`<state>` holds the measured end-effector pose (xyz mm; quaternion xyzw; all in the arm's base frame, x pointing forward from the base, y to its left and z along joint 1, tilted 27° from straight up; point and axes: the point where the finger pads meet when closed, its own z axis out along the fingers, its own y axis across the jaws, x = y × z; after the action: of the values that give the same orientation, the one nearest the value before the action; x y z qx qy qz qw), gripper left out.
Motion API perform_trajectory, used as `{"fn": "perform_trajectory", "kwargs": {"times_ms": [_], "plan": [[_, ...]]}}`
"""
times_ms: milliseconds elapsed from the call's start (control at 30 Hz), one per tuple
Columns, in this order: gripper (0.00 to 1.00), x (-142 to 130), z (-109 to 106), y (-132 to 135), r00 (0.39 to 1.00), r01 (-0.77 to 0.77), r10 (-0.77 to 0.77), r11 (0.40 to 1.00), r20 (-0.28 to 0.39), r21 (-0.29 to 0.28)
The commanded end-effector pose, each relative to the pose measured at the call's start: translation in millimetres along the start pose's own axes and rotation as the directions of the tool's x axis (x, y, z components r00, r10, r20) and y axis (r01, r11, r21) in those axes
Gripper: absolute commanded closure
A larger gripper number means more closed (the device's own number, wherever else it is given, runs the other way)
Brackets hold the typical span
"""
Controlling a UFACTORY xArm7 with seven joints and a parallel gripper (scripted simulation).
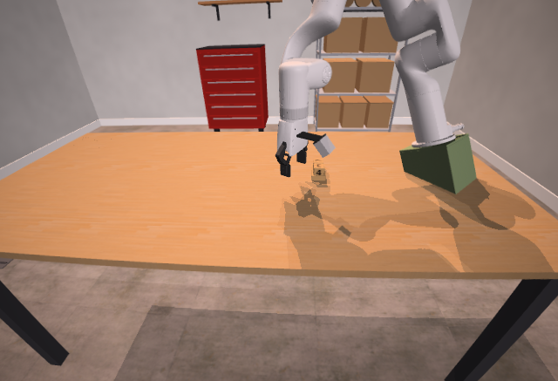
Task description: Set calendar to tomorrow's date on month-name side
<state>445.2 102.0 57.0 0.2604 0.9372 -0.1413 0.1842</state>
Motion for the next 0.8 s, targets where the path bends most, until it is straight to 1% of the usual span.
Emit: {"fn": "perform_trajectory", "kwargs": {"times_ms": [0,367,767], "plan": [[0.0,-1,2,2,1.0,-0.001,0.001,1.0,0.001,-0.003],[0.0,-1,30,2,1.0,-0.001,0.001,1.0,0.001,-0.003],[0.0,-1,32,2,1.0,-0.001,0.001,1.0,0.001,-0.003]]}}
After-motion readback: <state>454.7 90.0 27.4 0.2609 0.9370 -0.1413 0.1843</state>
